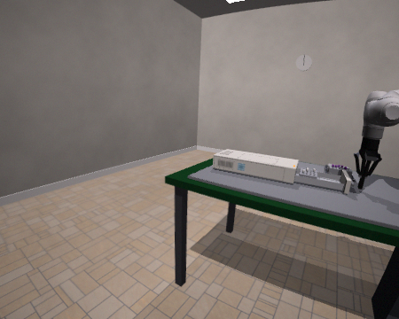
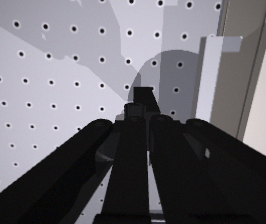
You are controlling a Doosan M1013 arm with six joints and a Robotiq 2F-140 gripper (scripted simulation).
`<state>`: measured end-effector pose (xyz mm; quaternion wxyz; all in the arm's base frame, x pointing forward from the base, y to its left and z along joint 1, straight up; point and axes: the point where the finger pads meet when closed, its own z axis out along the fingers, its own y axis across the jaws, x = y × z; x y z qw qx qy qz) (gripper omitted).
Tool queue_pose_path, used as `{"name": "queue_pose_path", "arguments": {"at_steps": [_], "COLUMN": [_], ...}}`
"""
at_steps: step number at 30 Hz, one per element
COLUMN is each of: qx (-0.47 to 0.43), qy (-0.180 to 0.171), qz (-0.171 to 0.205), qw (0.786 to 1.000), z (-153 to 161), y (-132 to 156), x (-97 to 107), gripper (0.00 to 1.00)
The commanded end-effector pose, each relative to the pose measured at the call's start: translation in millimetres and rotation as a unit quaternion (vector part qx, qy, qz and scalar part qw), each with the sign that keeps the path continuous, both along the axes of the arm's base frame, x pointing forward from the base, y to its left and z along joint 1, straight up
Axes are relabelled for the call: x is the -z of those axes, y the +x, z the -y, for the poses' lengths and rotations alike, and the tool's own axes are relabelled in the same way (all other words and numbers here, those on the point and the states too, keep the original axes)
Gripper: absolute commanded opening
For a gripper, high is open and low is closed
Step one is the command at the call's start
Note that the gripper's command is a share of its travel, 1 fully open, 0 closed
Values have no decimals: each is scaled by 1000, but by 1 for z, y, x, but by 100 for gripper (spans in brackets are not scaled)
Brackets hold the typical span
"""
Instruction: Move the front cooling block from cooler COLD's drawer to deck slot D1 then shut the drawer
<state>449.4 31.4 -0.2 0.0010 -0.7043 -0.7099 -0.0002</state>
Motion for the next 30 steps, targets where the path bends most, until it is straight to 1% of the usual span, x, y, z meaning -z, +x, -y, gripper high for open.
{"name": "queue_pose_path", "arguments": {"at_steps": [1, 7, 30], "qx": [0, 0, 0], "qy": [0, 0, 0], "qz": [1, 1, 1], "qw": [1000, 1000, 1000], "z": [0, 0, 0], "y": [1, 1, 28], "x": [0, 0, 0], "gripper": [10, 10, 10]}}
